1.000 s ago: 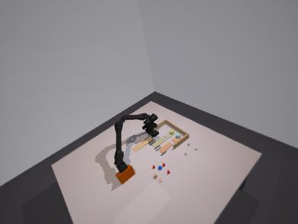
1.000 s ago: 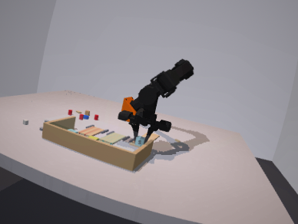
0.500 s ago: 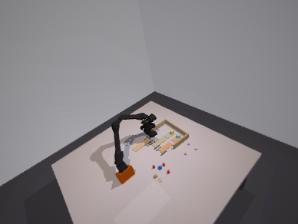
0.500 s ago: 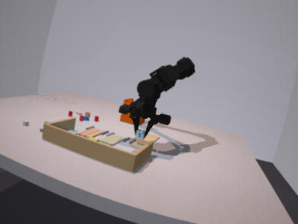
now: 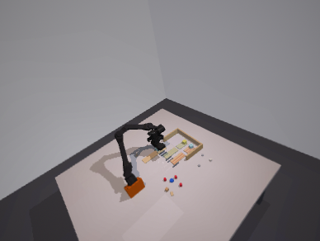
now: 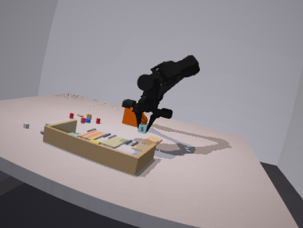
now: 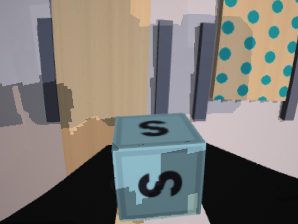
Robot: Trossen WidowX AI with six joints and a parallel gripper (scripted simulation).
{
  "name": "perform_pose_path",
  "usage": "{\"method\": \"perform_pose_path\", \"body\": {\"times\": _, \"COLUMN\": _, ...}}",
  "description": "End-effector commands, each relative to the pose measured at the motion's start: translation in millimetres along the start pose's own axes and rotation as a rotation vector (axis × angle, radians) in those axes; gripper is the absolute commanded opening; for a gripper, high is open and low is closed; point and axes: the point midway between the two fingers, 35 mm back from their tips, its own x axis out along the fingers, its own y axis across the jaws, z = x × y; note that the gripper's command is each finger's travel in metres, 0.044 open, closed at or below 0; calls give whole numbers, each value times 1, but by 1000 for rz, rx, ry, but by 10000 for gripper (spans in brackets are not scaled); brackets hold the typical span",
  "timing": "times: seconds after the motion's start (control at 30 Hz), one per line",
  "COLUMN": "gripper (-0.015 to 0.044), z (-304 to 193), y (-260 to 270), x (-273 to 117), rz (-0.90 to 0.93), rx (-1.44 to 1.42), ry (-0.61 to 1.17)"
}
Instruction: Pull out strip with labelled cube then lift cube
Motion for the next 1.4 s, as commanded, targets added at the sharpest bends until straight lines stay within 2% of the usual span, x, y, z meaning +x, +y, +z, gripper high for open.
{"method": "perform_pose_path", "body": {"times": 0.0, "gripper": 0, "z": -11, "y": -4, "x": -1, "rz": 2, "rx": -6, "ry": -3}}
{"method": "perform_pose_path", "body": {"times": 0.47, "gripper": 0, "z": -60, "y": -21, "x": 1, "rz": 2, "rx": -3, "ry": 0}}
{"method": "perform_pose_path", "body": {"times": 0.8, "gripper": 0, "z": -60, "y": -22, "x": -34, "rz": 0, "rx": -3, "ry": 0}}
{"method": "perform_pose_path", "body": {"times": 1.37, "gripper": 0, "z": -60, "y": -22, "x": -34, "rz": 0, "rx": -3, "ry": 0}}
